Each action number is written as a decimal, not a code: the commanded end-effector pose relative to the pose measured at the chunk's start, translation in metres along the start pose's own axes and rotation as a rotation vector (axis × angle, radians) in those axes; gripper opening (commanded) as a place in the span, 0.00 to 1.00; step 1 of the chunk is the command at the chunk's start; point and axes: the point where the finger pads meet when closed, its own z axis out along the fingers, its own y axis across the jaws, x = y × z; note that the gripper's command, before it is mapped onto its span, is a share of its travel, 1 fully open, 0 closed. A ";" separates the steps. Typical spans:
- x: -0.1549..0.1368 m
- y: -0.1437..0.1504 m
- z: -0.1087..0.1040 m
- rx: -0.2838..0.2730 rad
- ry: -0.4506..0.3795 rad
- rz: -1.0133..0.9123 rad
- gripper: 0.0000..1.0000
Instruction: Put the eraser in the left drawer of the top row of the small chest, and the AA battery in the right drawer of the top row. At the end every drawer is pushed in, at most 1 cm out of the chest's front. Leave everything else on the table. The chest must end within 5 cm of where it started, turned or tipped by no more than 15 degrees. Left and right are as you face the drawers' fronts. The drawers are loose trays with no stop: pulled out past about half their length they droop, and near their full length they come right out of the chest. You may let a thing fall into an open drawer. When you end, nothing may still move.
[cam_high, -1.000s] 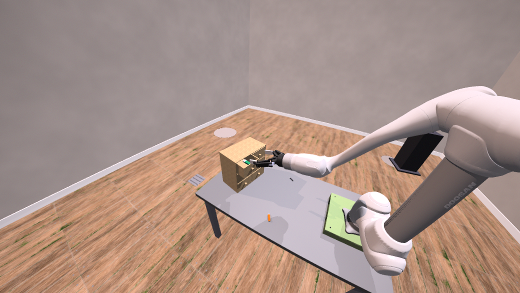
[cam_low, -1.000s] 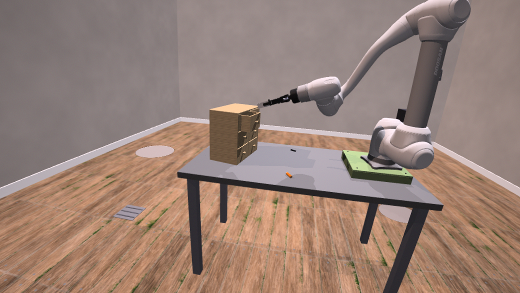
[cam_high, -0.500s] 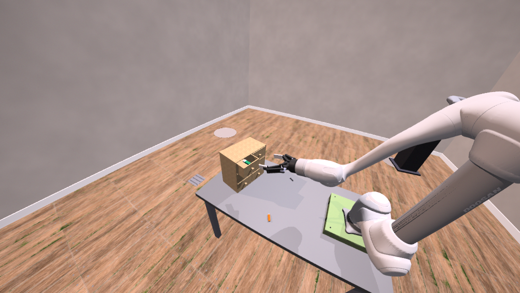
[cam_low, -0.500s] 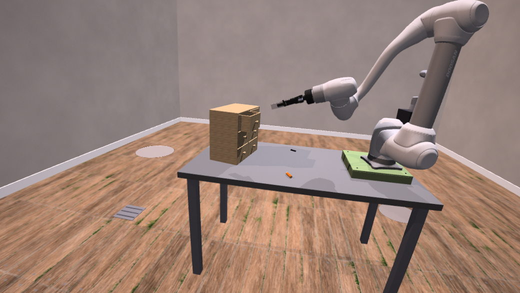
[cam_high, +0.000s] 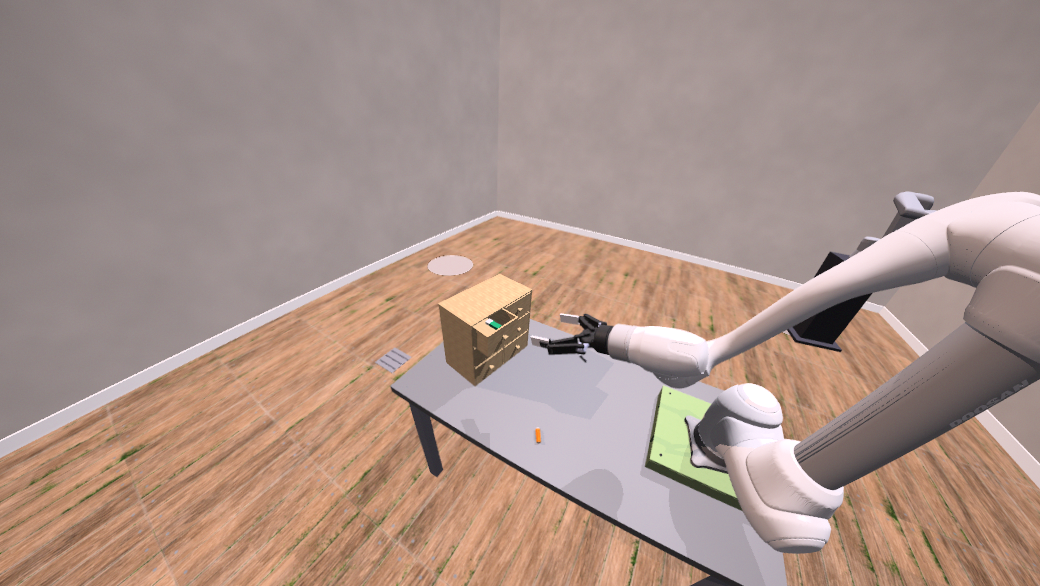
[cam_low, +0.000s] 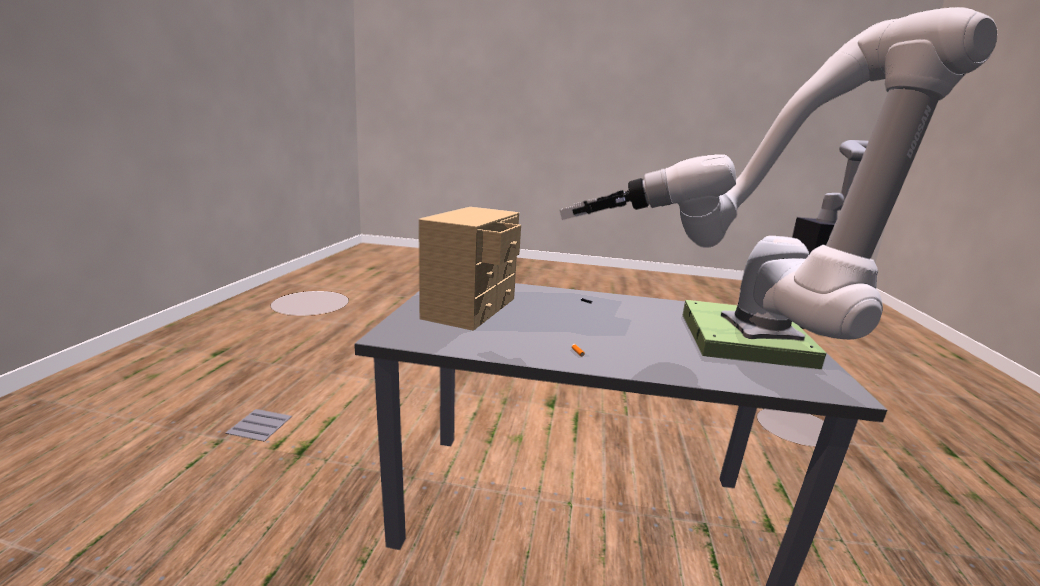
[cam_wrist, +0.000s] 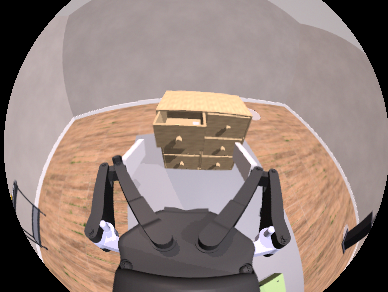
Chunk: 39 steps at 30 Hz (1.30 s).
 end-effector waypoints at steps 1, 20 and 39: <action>-0.001 0.000 -0.003 0.000 0.000 0.000 1.00; -0.001 0.001 -0.004 -0.002 -0.020 0.000 1.00; 0.004 0.000 -0.006 -0.002 -0.164 0.000 1.00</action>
